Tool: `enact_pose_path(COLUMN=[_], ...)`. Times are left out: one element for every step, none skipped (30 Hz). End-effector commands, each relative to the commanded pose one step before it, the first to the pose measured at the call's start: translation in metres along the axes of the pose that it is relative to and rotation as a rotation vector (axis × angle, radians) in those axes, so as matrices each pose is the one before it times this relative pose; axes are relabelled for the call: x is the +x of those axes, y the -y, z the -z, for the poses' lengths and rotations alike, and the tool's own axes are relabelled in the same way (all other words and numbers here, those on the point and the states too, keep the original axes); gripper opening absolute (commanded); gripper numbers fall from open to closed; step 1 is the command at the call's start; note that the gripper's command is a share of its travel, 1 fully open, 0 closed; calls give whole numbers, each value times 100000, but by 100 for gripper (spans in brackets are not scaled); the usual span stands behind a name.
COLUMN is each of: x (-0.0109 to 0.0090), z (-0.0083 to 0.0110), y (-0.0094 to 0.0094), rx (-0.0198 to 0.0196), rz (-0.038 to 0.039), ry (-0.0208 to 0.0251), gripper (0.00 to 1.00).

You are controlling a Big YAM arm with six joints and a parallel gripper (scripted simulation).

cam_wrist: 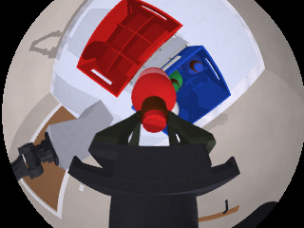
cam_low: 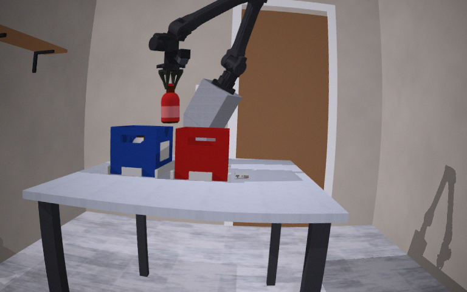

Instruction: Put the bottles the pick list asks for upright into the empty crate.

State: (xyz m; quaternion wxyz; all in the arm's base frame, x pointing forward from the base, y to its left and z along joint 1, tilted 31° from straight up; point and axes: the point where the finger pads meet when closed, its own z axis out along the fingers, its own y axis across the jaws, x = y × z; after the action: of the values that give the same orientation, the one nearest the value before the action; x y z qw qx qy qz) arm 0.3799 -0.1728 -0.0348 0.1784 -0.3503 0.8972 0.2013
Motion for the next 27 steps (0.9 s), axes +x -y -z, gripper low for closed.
enact_pose_path(x=[-1636, -222, 0, 0, -1094, -77, 883, 120, 60, 11, -71, -98, -114, -213, -372, 126, 466, 136, -154, 0, 0, -1170, 111, 777, -7, 17, -2], z=[2300, -126, 0, 0, 1105, -56, -996, 11, 26, 5, -18, -31, -50, 199, 372, -25, -236, -105, -84, 0, 0, 1016, -193, -855, -9, -1, -2], y=[548, -285, 0, 0, 1583, -146, -2054, -248, -430, -227, -86, -100, -195, 153, 452, -305, -750, -417, -262, 0, 0, 1468, -448, -1725, -297, -385, -188], rx=[7133, -284, 0, 0, 3236, 310, -3557, -47, -918, -114, 439, 393, 33, 673, 1255, -167, -966, -405, -203, 0, 0, 2838, -301, -2770, -362, -726, 45], rz=[2274, 497, 0, 0, 2147, 336, -2068, -372, -677, -120, 343, 398, 294, 394, 735, -385, -1173, -384, 354, 0, 0, 2213, -160, -1621, -210, -432, 8], ry=[1171, -95, 0, 0, 483, 80, -620, 37, -156, -111, 72, 82, 11, 153, 263, 3, -136, -51, -76, 0, 0, 390, 82, -514, -34, -168, -132], gripper=[0, 0, 0, 0, 0, 0, 0, 0, 0, 0, 0, 0, 0, 0, 0, 0, 0, 0, 0, 0, 0, 0, 0, 0, 0, 0, 0])
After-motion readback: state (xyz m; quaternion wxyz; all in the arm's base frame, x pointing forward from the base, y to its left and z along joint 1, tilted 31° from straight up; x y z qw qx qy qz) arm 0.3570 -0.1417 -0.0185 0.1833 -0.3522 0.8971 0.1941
